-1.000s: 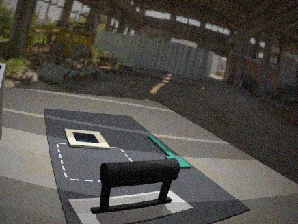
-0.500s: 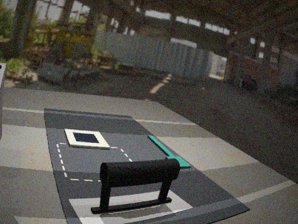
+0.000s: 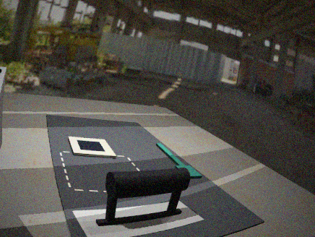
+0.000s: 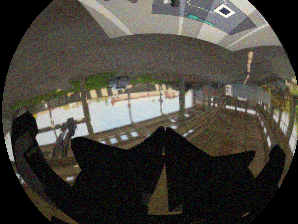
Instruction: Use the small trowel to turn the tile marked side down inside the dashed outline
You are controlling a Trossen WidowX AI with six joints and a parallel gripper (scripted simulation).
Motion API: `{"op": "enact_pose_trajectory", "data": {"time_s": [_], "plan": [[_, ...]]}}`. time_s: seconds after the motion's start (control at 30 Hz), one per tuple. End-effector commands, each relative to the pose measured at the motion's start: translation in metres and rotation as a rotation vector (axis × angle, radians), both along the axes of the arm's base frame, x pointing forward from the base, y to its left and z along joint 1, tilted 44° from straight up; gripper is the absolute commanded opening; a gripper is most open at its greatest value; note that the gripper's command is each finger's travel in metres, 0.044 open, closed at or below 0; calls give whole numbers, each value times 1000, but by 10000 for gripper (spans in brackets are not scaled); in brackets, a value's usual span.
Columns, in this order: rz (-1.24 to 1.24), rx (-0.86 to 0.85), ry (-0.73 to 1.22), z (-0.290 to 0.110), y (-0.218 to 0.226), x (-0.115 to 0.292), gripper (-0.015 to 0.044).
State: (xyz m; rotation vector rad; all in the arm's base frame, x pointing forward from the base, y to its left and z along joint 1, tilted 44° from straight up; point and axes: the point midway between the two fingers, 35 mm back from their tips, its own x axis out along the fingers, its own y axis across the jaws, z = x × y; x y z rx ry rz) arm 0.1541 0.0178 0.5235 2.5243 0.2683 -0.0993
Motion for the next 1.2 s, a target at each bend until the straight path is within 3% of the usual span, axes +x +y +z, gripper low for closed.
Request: {"op": "enact_pose_trajectory", "data": {"time_s": [0.0,0.27,0.4,1.1,1.17], "plan": [[0,0,0,0,0,0,0],[0,0,0,0,0,0,0],[0,0,0,0,0,0,100],[0,0,0,0,0,0,100],[0,0,0,0,0,0,48]]}}
